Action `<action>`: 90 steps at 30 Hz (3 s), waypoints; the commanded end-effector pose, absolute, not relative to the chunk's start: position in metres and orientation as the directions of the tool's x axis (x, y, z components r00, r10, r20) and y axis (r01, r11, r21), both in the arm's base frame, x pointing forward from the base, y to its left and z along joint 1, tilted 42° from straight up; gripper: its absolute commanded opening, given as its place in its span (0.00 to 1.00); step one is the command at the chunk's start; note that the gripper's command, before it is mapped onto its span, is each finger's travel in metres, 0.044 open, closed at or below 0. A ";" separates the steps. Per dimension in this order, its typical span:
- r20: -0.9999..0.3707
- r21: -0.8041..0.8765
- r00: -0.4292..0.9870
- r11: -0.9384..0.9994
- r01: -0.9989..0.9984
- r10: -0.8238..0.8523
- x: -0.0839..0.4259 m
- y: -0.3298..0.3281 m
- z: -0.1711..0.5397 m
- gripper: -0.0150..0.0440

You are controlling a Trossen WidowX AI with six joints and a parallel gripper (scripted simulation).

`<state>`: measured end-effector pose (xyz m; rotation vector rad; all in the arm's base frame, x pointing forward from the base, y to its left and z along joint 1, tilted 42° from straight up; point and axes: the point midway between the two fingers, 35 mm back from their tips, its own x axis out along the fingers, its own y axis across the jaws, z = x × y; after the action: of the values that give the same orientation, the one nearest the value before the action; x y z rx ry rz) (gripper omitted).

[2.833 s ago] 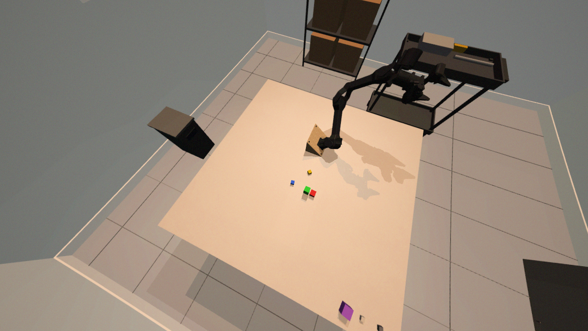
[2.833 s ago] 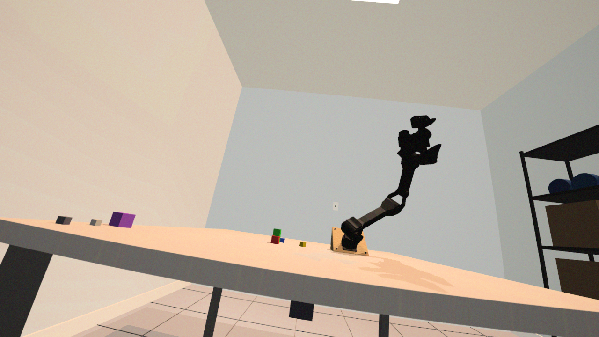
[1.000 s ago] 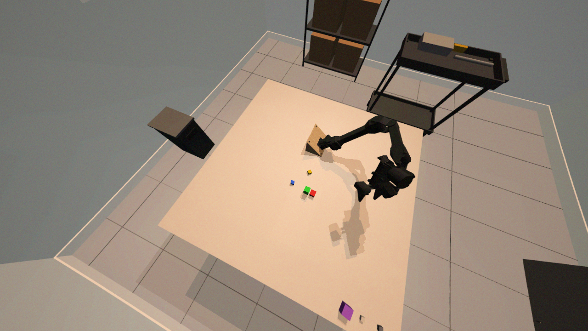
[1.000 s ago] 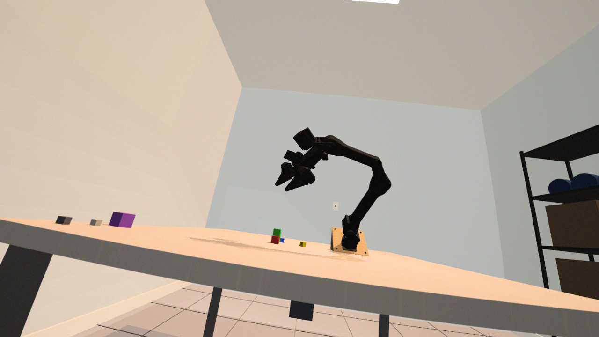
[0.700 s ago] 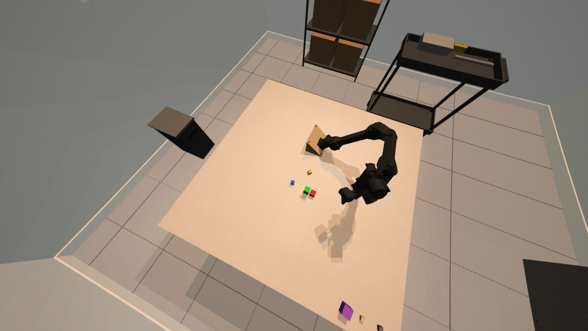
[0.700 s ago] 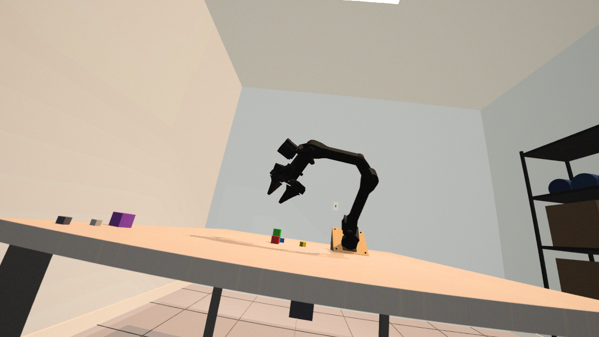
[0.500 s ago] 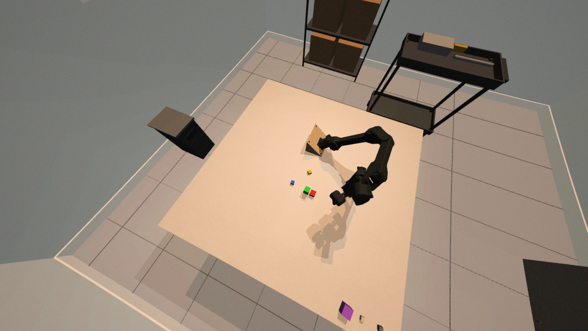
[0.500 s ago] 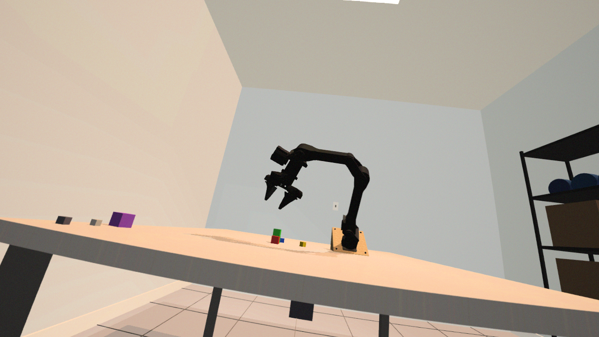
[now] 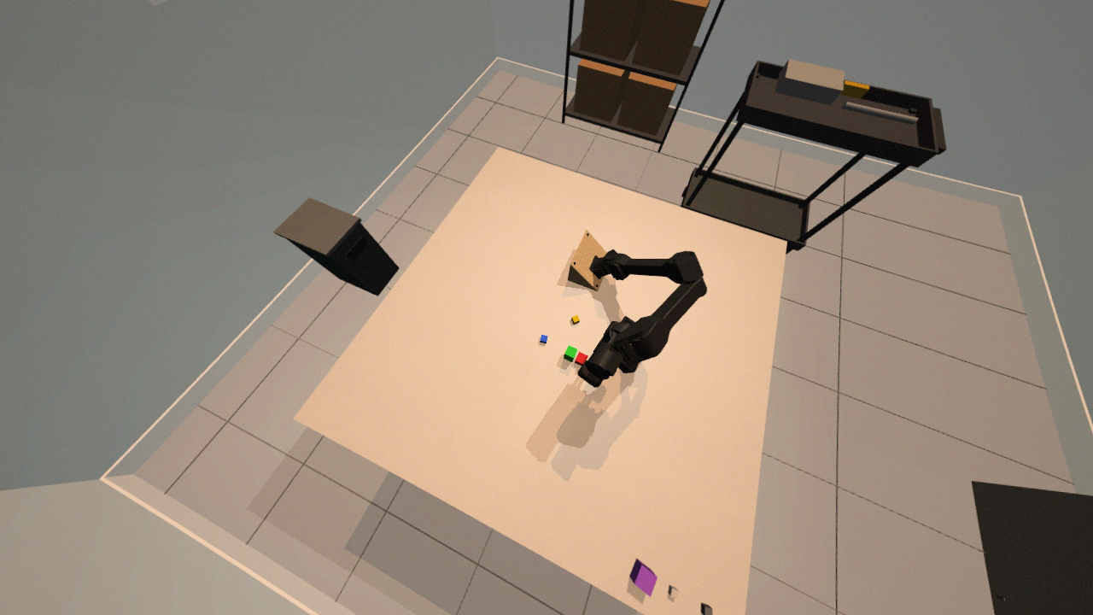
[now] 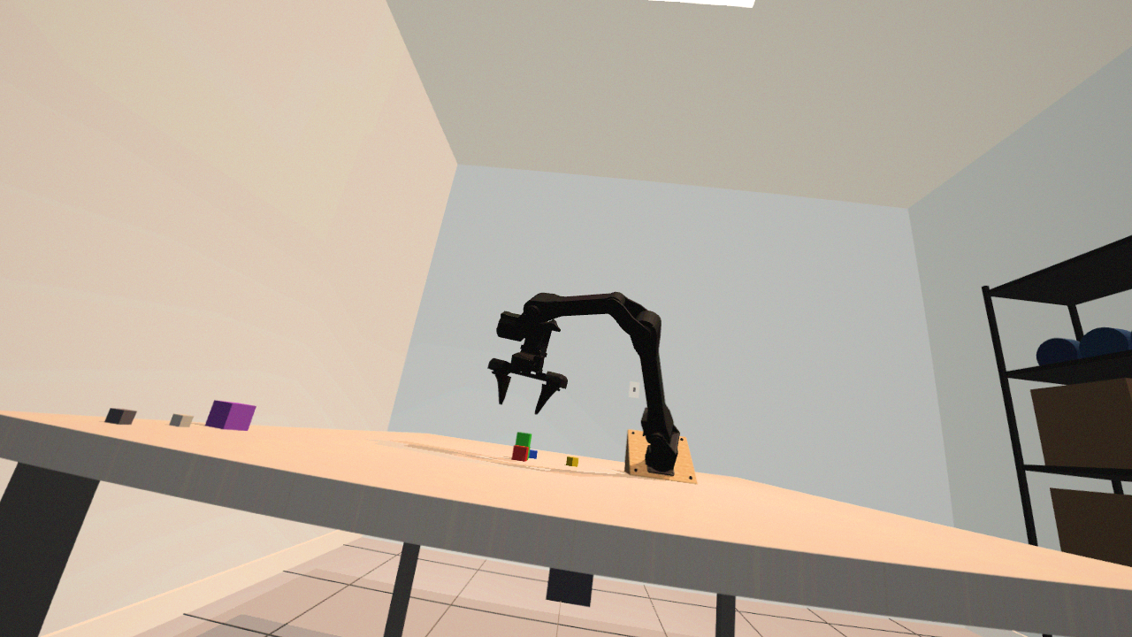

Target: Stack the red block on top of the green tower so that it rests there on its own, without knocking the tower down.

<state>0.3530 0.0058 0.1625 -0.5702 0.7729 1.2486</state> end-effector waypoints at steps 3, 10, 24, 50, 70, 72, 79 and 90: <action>-0.753 0.017 0.033 0.070 -0.997 0.657 0.348 -0.008 0.130 1.00; -0.742 0.007 0.006 0.018 -1.000 0.671 0.344 -0.012 0.120 1.00; -0.741 0.007 0.007 0.018 -1.000 0.672 0.343 0.017 0.086 1.00; -0.740 0.006 0.007 0.018 -1.000 0.672 0.342 0.041 0.061 1.00; -0.740 0.006 0.007 0.018 -1.000 0.673 0.342 0.045 0.057 1.00; -0.740 0.006 0.007 0.018 -1.000 0.673 0.342 0.045 0.057 0.91; -0.740 0.006 0.007 0.018 -1.000 0.673 0.342 0.045 0.057 0.60; -0.740 0.006 0.007 0.018 -1.000 0.673 0.342 0.044 0.057 0.34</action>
<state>0.3417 0.0442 0.0568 -0.6458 0.6611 1.4563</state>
